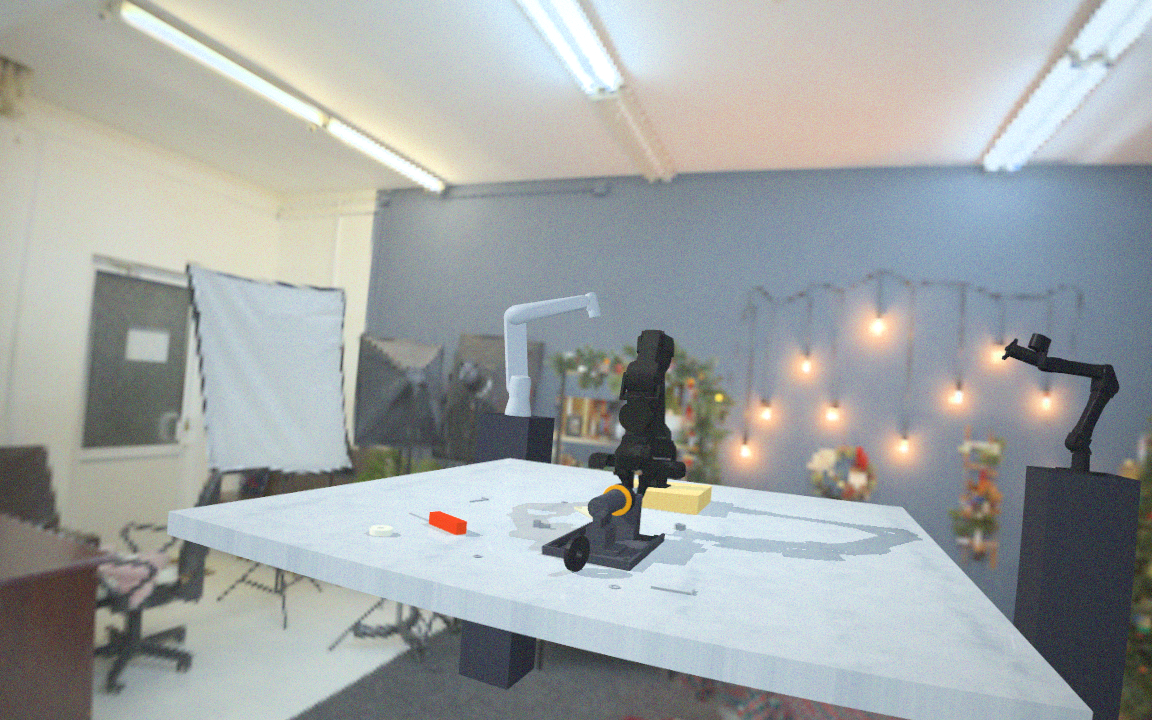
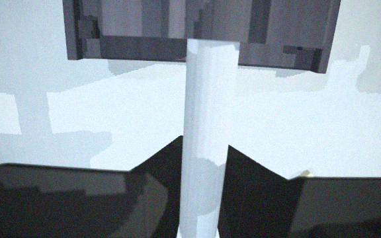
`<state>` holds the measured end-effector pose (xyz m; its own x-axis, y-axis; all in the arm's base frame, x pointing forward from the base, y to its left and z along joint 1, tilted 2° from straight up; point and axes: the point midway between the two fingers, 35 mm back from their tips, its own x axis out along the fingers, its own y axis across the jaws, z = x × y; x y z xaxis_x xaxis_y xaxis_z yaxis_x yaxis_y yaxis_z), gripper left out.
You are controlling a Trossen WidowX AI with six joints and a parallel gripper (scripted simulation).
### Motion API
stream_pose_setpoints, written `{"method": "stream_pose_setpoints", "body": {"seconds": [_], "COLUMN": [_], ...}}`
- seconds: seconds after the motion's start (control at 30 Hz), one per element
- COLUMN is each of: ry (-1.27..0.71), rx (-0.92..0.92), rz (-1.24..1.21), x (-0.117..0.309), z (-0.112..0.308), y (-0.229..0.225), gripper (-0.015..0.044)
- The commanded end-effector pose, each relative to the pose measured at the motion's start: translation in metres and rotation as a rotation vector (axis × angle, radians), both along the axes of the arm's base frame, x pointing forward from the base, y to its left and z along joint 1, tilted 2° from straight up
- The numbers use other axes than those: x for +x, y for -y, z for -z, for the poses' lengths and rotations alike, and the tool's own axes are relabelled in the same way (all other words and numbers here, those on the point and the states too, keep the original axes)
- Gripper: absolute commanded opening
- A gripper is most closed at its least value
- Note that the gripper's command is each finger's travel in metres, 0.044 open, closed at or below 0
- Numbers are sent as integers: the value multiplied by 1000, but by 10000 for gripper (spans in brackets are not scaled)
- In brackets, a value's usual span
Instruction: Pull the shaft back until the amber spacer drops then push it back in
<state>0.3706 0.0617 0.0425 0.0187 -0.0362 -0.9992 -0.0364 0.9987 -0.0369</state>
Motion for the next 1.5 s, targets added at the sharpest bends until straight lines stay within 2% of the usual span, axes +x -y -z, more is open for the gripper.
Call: {"method": "stream_pose_setpoints", "body": {"seconds": [0.0,1.47], "ry": [-3,-3], "rx": [1,1], "rz": [2,2], "x": [-1,-5], "z": [0,0], "y": [0,0], "gripper": [0,0]}}
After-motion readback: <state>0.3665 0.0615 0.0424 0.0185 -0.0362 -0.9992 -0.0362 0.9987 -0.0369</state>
